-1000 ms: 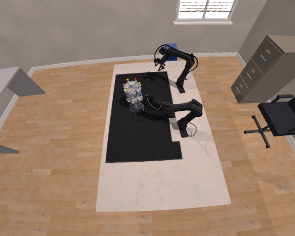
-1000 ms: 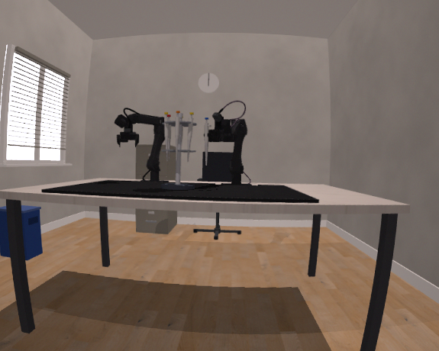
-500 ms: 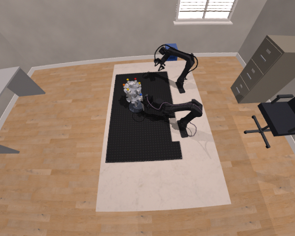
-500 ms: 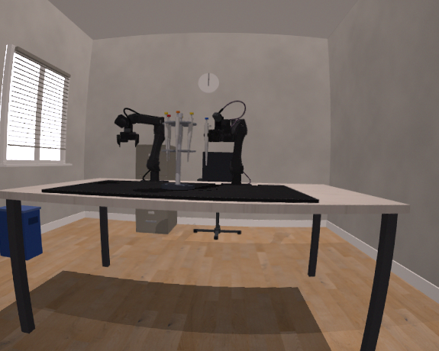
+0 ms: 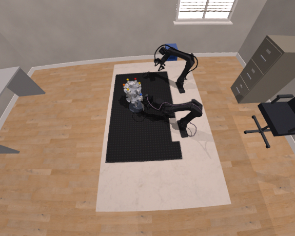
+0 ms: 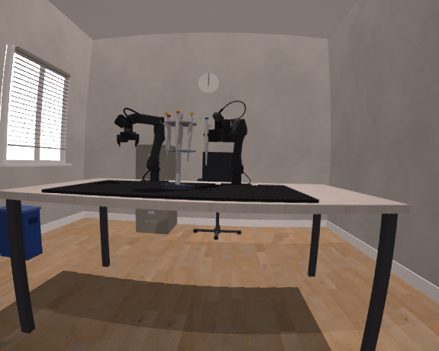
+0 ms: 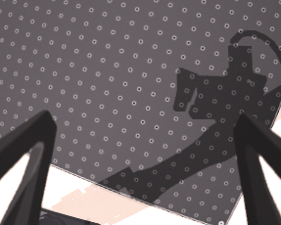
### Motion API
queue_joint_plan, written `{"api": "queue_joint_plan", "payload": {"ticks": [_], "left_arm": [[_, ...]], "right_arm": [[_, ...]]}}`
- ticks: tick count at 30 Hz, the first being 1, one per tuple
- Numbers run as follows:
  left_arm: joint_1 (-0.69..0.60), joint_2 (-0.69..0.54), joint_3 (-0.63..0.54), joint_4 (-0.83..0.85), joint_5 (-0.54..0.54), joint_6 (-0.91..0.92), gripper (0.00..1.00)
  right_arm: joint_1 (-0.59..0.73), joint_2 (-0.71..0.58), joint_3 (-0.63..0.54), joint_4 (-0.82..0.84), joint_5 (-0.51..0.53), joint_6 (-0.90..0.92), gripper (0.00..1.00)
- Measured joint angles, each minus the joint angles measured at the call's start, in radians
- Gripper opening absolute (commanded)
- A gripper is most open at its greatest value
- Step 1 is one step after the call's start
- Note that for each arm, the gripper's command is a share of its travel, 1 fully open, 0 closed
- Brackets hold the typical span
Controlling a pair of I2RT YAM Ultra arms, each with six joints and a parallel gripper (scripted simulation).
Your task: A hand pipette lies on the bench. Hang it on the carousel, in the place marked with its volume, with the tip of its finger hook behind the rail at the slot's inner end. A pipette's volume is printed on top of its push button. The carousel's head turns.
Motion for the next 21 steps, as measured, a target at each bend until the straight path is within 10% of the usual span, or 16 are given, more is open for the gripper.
{"api": "queue_joint_plan", "payload": {"ticks": [21], "left_arm": [[0.0, 0.0, 0.039, 0.016, 0.0, -0.003, 0.12]], "right_arm": [[0.0, 0.0, 0.0, 0.0, 0.0, 0.0, 1.0]]}}
